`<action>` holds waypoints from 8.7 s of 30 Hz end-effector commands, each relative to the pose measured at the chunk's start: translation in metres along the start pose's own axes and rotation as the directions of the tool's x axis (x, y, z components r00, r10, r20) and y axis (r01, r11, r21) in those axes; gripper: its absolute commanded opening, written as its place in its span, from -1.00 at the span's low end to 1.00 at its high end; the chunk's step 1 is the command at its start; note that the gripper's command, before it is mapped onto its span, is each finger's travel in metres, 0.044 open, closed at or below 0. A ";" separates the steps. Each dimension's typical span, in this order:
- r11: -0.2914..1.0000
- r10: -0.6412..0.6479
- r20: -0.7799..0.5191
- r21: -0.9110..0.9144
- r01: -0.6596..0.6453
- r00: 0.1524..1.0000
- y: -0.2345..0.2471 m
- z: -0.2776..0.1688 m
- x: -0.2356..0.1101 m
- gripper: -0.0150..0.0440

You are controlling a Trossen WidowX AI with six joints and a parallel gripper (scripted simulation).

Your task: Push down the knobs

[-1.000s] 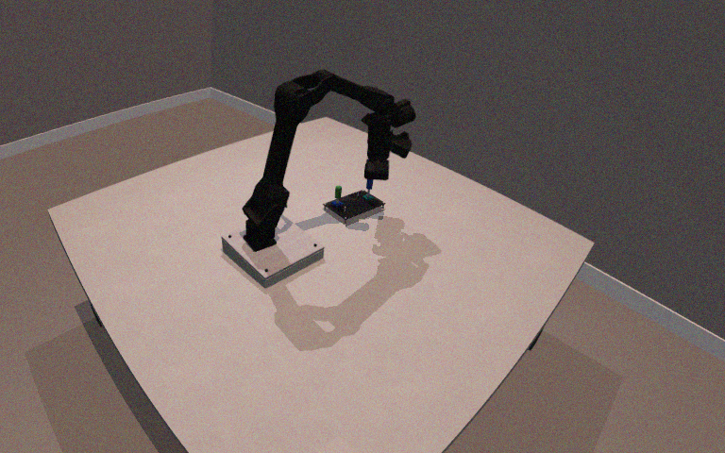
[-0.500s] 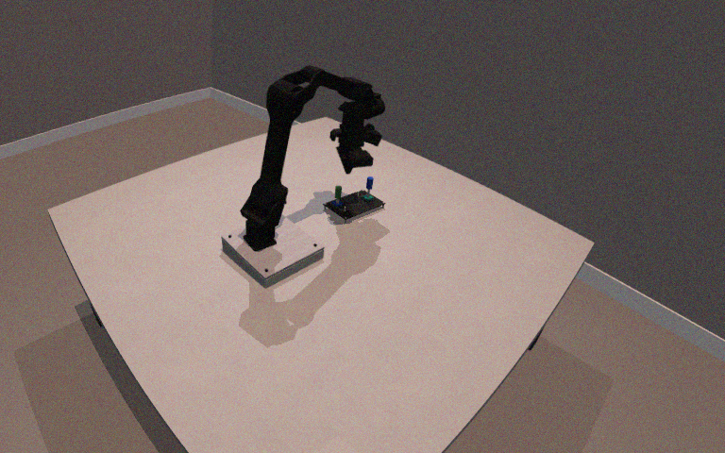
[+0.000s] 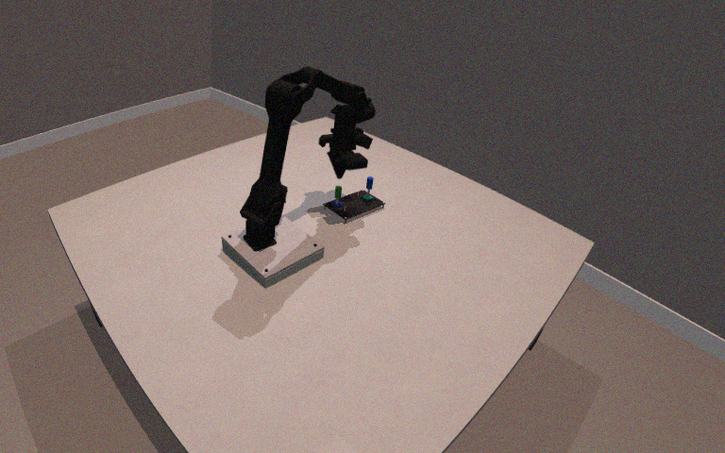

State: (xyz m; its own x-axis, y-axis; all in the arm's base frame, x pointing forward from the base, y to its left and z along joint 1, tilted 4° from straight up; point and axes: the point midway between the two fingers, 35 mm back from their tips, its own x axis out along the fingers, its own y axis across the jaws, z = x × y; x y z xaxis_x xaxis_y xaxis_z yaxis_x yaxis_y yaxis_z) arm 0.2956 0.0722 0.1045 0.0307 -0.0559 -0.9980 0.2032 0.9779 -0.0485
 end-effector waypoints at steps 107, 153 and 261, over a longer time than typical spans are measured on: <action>1.000 -0.005 0.003 -0.006 0.005 1.000 -0.001 0.000 0.040 -0.49; 1.000 -0.005 0.003 -0.006 0.005 1.000 -0.001 0.000 0.049 -0.49; 1.000 -0.003 -0.003 -0.007 0.003 1.000 0.000 -0.001 0.031 -0.05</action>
State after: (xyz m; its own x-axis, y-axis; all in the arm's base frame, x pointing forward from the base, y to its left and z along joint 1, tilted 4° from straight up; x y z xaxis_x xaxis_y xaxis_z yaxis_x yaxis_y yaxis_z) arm 0.2957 0.0704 0.0745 0.0279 -0.0573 -0.9980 0.1966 0.9792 -0.0507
